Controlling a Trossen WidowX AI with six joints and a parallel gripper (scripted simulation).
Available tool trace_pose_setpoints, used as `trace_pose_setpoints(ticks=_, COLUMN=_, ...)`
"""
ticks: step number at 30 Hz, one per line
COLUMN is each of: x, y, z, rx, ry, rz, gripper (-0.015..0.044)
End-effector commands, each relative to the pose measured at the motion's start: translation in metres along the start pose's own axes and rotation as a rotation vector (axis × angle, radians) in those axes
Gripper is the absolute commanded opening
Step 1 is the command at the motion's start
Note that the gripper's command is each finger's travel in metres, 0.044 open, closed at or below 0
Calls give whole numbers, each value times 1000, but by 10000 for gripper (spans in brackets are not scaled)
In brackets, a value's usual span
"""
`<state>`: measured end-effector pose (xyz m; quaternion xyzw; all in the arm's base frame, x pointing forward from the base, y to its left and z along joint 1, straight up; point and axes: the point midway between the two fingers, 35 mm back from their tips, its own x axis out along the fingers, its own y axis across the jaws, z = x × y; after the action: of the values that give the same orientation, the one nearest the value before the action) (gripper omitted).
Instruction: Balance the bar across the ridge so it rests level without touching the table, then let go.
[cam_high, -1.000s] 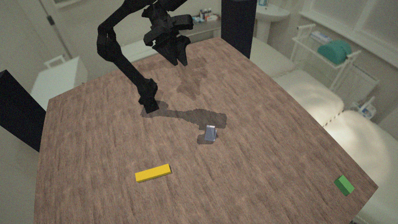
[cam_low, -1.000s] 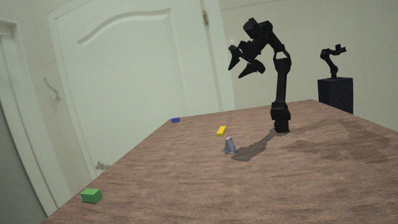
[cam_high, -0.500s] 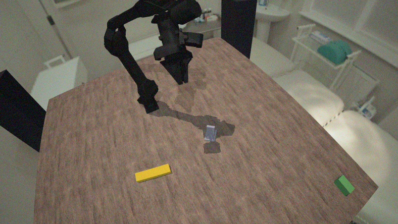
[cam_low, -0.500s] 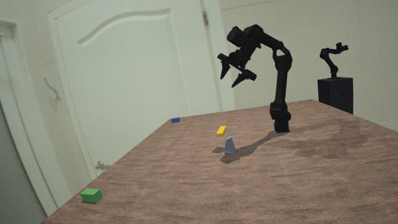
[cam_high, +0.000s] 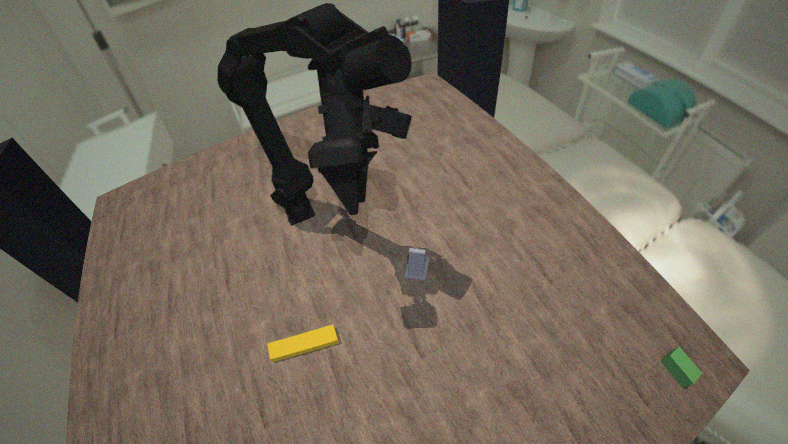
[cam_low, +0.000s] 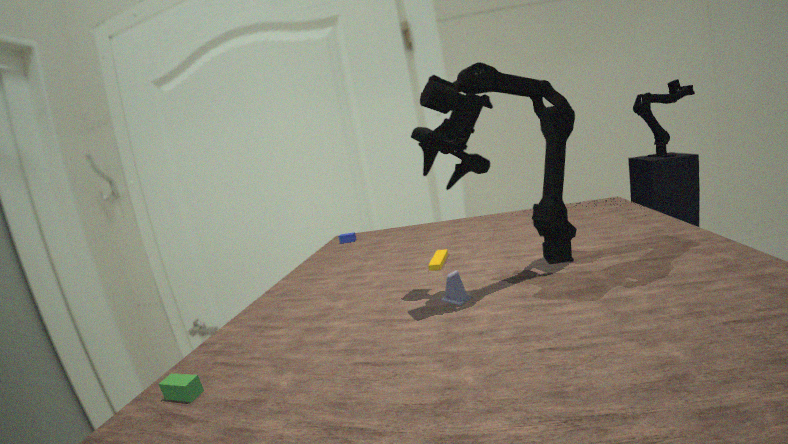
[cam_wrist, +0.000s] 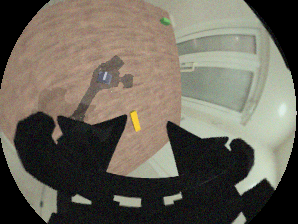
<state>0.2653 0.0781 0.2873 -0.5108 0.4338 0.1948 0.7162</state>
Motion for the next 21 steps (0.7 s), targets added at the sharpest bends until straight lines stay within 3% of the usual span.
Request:
trace_pose_setpoints(ticks=1, x=12, y=-4, z=-5, rx=29, ry=24, rz=19, gripper=315)
trace_pose_setpoints(ticks=21, x=77, y=-27, z=-43, rx=-60, ry=139, rz=171, gripper=315)
